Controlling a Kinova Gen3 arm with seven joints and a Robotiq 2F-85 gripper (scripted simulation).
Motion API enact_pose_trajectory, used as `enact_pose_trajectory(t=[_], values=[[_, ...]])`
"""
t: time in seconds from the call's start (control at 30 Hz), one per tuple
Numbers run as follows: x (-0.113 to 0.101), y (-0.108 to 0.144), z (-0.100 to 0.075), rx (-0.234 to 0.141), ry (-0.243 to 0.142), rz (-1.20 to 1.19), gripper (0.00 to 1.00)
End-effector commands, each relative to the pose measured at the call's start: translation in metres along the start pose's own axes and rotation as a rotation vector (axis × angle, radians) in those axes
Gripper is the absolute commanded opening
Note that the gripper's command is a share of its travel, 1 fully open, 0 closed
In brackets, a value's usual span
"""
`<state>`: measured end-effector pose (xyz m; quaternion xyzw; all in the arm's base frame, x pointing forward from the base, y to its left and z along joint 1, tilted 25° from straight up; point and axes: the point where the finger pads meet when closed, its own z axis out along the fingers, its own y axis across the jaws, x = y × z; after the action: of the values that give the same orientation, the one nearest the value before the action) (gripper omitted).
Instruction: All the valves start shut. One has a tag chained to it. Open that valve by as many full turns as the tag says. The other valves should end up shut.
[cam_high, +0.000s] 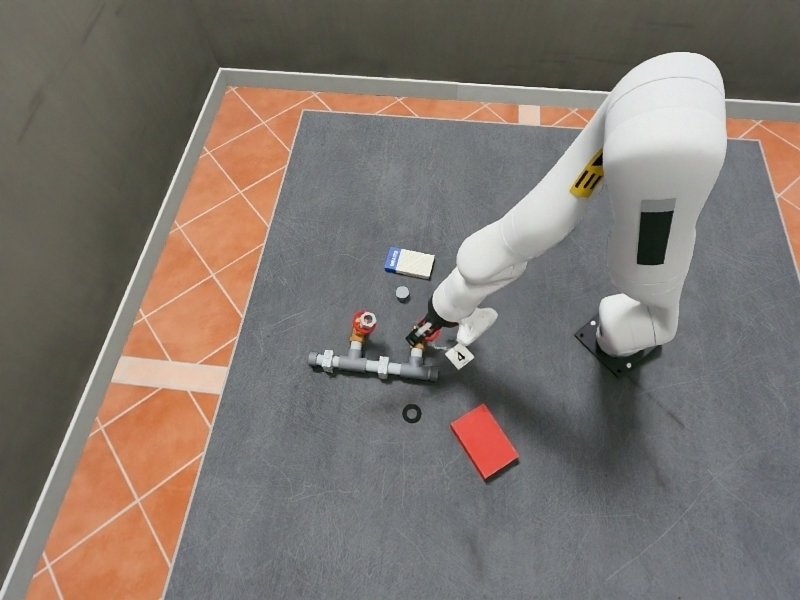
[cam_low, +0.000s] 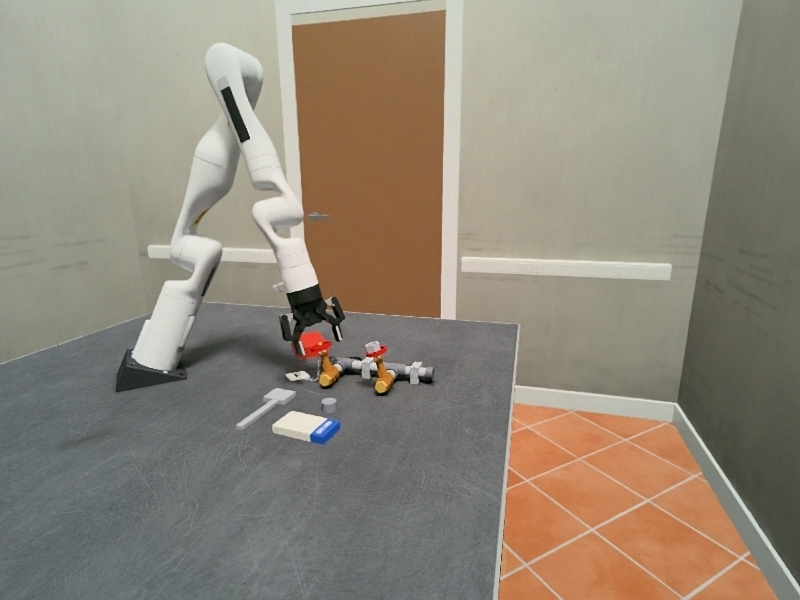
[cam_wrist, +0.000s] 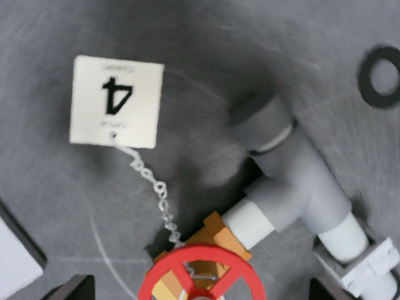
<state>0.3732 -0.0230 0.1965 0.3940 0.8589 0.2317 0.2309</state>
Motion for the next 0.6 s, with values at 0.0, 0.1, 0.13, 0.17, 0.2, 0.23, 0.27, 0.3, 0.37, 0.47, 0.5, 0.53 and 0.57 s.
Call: enact_pose_trajectory(t=[0.0,0.1,0.13,0.17,0.2,0.23,0.27,0.3,0.37,0.47,0.5,0.53,0.57], values=[[-0.0002,0.0,-0.0001,0.004,0.001,0.091,1.0],[-0.0002,0.0,-0.0001,0.004,0.0,0.184,1.0],[-0.0002,0.0,-0.0001,0.004,0.0,0.214,1.0],[-0.0002,0.0,-0.0001,0.004,0.0,0.243,1.0],[-0.0002,0.0,-0.0001,0.004,0.0,0.272,1.0],[-0.0002,0.0,-0.0001,0.004,0.0,0.3,1.0],[-0.0002,0.0,-0.0001,0.004,0.0,0.327,1.0],[-0.0002,0.0,-0.0001,0.004,0.0,0.327,1.0],[-0.0002,0.0,-0.0001,0.004,0.0,0.353,1.0],[-0.0002,0.0,-0.0001,0.004,0.0,0.427,1.0],[-0.0002,0.0,-0.0001,0.004,0.0,0.45,1.0],[-0.0002,0.0,-0.0001,0.004,0.0,0.472,1.0],[-0.0002,0.0,-0.0001,0.004,0.0,0.493,1.0]])
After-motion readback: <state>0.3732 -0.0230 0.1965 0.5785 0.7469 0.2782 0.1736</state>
